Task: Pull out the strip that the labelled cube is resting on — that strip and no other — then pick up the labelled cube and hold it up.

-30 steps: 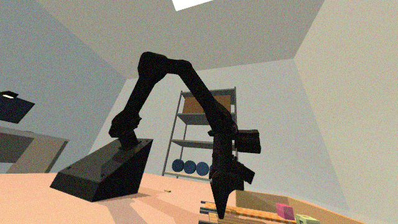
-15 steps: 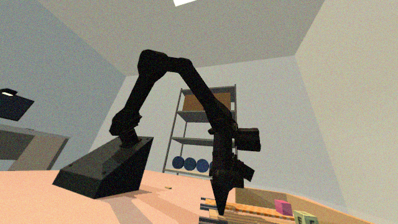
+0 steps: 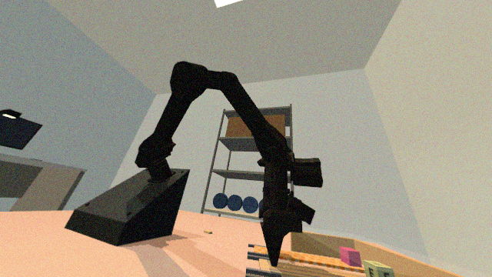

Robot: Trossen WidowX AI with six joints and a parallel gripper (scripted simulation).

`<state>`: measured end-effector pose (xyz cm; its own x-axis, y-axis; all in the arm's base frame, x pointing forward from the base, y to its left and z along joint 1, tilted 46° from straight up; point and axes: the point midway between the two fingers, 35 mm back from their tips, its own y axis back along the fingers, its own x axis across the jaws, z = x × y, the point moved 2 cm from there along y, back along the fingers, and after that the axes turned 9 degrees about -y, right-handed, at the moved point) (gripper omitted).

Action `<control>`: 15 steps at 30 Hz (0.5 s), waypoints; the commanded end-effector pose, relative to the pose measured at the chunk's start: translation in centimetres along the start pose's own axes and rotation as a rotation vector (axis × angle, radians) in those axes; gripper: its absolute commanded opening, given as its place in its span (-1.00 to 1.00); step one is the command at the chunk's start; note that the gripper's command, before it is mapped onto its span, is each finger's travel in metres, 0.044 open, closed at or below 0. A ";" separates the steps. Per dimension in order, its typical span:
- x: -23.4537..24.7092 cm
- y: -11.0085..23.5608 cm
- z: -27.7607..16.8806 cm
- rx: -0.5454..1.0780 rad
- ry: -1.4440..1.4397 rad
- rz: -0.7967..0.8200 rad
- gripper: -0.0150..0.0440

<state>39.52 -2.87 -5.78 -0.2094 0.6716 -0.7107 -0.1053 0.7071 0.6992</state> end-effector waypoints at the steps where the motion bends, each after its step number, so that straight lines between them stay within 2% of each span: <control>1: 0.0 -0.4 0.0 0.006 0.001 -0.004 -0.49; 15: -0.1 -0.5 0.3 0.006 0.001 -0.004 -0.49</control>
<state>39.82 -2.83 -5.80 -0.2088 0.6715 -0.7110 -0.1092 0.7064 0.6993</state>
